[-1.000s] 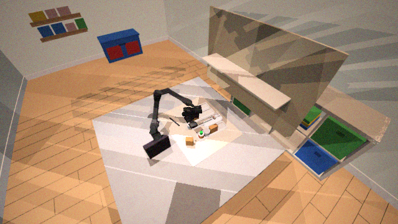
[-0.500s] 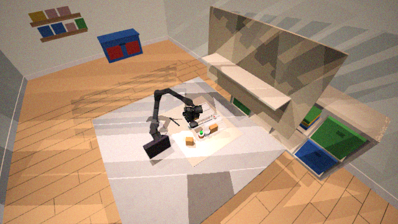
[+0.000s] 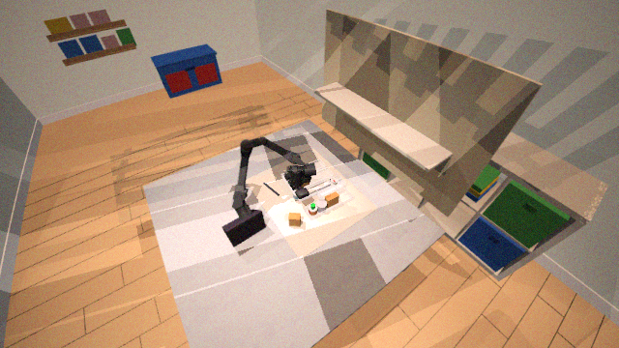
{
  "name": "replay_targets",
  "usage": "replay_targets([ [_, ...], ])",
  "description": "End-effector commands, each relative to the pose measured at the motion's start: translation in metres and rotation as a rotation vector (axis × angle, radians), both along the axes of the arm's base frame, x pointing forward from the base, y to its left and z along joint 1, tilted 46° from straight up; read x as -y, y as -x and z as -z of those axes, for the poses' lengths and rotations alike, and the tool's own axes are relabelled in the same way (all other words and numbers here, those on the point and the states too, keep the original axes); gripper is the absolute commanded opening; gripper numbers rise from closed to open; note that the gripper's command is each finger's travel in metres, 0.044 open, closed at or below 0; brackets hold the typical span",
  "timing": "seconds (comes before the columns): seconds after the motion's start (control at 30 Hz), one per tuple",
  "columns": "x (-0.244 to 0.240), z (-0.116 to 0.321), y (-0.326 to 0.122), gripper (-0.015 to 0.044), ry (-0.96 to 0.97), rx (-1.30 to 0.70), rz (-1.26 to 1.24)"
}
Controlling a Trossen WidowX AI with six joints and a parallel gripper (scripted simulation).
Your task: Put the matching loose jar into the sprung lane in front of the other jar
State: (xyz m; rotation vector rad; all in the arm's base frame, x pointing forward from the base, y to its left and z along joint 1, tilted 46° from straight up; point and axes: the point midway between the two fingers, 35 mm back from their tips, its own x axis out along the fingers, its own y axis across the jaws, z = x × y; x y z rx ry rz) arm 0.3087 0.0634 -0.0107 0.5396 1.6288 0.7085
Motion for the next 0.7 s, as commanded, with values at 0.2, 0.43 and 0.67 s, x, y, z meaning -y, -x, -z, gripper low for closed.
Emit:
replay_targets([
  [0.2,-0.0012,-0.0015,-0.0107,0.0,-0.005,0.019,0.006],
  [0.43,-0.0016,-0.0017,-0.0133,0.0,-0.005,0.019,0.006],
  [0.67,-0.002,-0.0019,-0.0159,0.0,-0.005,0.019,0.006],
])
